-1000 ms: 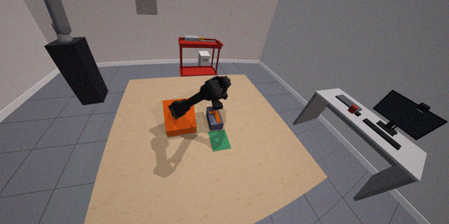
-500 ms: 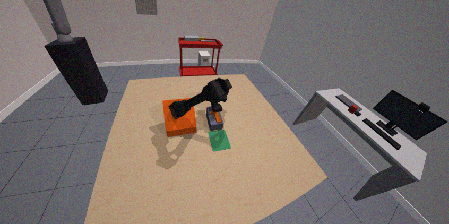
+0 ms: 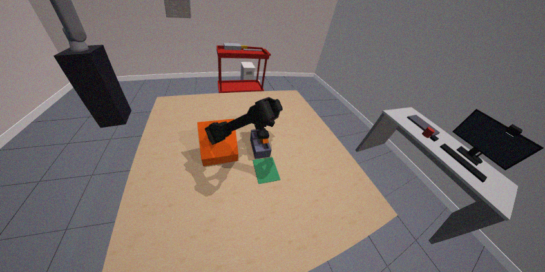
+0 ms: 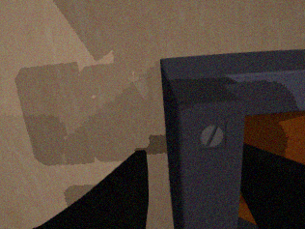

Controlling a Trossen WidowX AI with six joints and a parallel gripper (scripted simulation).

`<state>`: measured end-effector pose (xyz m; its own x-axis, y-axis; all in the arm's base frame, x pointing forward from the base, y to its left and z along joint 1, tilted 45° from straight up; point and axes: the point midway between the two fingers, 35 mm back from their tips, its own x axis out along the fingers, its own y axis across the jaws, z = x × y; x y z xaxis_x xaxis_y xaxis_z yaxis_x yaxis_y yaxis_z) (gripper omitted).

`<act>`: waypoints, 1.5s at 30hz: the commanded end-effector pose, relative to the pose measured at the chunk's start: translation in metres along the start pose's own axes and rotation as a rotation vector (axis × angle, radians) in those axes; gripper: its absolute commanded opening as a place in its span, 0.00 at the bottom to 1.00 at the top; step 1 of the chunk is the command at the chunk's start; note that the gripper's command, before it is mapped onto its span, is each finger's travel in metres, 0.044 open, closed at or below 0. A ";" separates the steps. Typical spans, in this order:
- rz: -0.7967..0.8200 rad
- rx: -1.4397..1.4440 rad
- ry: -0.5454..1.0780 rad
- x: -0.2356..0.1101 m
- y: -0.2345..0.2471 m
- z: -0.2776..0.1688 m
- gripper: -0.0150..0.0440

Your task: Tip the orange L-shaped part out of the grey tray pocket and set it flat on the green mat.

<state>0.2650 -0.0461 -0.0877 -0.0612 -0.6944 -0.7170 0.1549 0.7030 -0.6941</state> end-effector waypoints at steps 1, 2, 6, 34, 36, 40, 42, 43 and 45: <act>-0.011 -0.011 0.002 0.004 -0.001 -0.003 0.56; -0.011 -0.011 0.002 0.004 -0.001 -0.003 0.56; -0.011 -0.011 0.002 0.004 -0.001 -0.003 0.56; -0.006 -0.011 0.002 -0.026 0.011 0.000 0.56; -0.003 -0.012 0.002 -0.050 0.010 0.001 0.56; -0.005 -0.012 0.003 -0.104 0.001 -0.002 0.56; -0.005 -0.012 0.003 -0.107 0.001 -0.002 0.56; -0.005 -0.012 0.003 -0.107 0.001 -0.002 0.56; -0.005 -0.012 0.003 -0.107 0.001 -0.002 0.56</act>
<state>0.2707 0.0256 -0.0190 -0.0552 -0.6995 -0.7125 0.1350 0.7018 -0.6994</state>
